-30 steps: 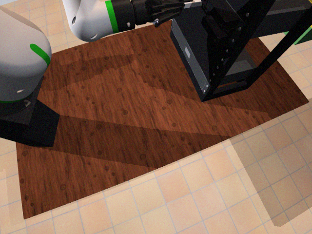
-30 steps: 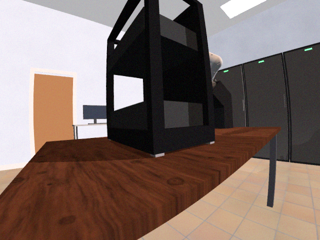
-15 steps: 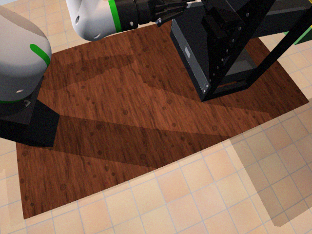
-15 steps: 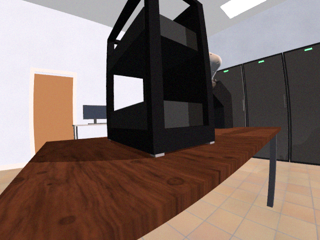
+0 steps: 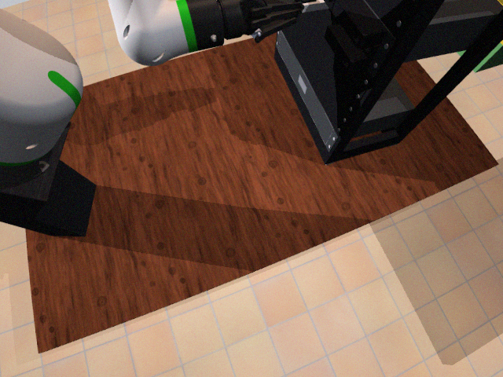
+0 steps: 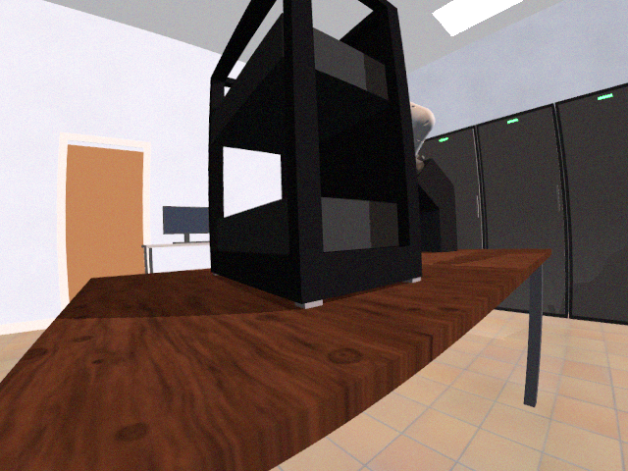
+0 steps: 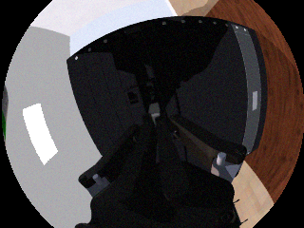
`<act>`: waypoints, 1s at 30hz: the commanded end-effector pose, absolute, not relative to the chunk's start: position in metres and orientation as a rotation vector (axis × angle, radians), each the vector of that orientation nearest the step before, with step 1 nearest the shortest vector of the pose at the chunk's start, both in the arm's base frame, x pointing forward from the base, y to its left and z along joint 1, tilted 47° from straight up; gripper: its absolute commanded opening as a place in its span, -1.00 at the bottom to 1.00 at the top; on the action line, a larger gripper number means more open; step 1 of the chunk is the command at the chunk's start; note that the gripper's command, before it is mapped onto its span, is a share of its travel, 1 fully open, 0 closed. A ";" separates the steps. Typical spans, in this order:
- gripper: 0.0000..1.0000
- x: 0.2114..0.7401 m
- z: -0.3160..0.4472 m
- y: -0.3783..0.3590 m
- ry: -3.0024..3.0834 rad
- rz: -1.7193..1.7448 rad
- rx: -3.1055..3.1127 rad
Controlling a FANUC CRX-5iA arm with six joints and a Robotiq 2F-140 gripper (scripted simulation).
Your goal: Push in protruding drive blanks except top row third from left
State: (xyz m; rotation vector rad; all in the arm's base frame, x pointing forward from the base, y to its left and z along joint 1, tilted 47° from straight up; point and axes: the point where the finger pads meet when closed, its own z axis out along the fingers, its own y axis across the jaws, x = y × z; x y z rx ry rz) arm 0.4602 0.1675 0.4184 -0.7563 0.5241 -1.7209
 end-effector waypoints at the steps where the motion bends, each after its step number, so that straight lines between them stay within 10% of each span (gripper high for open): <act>1: -1.00 0.461 0.419 0.168 0.523 -1.719 -0.757; 30: -1.00 0.465 0.423 0.169 0.523 -1.719 -0.757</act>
